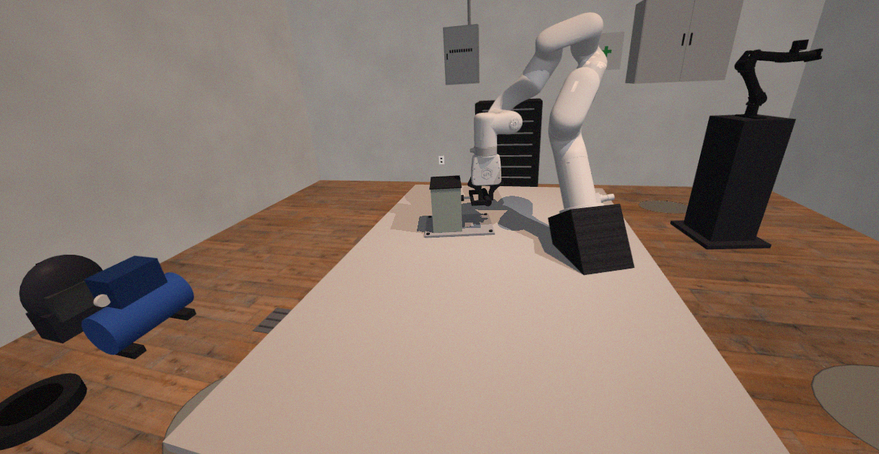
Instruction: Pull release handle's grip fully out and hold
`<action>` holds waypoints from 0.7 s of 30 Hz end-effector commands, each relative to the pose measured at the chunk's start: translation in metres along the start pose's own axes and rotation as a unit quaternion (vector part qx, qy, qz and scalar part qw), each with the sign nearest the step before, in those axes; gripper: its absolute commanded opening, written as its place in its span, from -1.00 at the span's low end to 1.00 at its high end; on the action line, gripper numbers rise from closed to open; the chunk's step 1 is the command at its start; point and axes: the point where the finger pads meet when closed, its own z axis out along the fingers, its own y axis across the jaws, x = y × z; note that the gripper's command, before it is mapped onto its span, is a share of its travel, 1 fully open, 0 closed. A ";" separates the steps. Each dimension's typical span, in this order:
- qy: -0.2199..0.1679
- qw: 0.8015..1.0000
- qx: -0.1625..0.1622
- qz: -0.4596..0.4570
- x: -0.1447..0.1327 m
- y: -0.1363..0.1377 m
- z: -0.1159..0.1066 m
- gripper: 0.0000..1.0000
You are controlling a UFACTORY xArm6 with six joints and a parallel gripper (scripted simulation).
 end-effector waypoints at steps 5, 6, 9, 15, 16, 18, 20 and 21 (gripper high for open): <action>0.000 1.000 0.000 0.000 0.000 0.012 0.000 -1.00; 0.000 1.000 0.000 0.000 0.000 0.015 0.000 -1.00; 0.000 1.000 0.000 0.000 0.000 0.022 0.000 -1.00; 0.000 1.000 0.000 0.000 0.000 0.036 0.000 -1.00; 0.000 1.000 0.000 0.000 0.000 0.038 0.000 -1.00; 0.000 1.000 0.000 0.000 0.000 0.042 0.000 -1.00; 0.000 1.000 0.000 0.000 0.000 0.045 0.000 -1.00; 0.000 1.000 0.000 0.000 0.000 0.045 0.000 -1.00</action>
